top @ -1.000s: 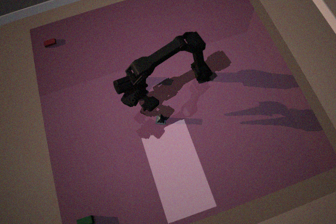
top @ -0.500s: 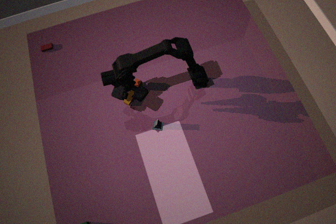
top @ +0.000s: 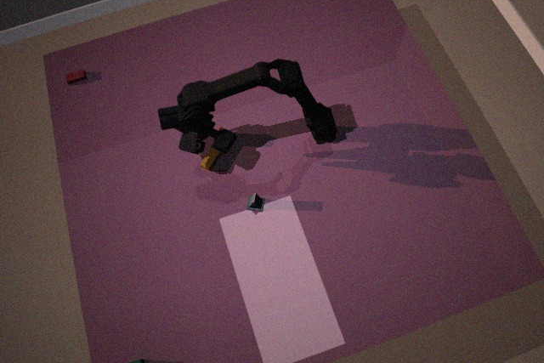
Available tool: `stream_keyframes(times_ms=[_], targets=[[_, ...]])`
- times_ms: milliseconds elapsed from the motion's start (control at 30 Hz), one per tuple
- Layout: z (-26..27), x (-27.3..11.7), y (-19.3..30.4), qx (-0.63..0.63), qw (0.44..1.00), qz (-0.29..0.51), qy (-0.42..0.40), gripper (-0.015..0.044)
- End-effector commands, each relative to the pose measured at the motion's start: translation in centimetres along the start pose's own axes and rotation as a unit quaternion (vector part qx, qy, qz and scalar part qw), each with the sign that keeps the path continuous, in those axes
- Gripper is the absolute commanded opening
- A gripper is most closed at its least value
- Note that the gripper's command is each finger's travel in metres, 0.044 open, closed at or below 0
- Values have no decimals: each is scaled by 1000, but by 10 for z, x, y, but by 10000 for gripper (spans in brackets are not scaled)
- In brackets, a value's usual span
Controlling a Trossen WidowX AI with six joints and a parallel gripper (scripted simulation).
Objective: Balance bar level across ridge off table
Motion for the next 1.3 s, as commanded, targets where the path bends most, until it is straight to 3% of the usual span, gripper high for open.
stream_keyframes(times_ms=[0,167,1267], targets=[[0,26,2,-3,1000,8,-3,315],[1,58,4,-3,1000,8,-3,315],[2,85,5,-3,1000,8,-3,315]])
Point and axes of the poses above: the point midway between the two fingers, 35 mm back from their tips, its own x axis out along the fingers, its own z axis across the jaws, y = z × x, the point moved 4 cm from there along -x, back along the fingers, and after that the axes turned 9 degrees about x, right-handed, at the moved point
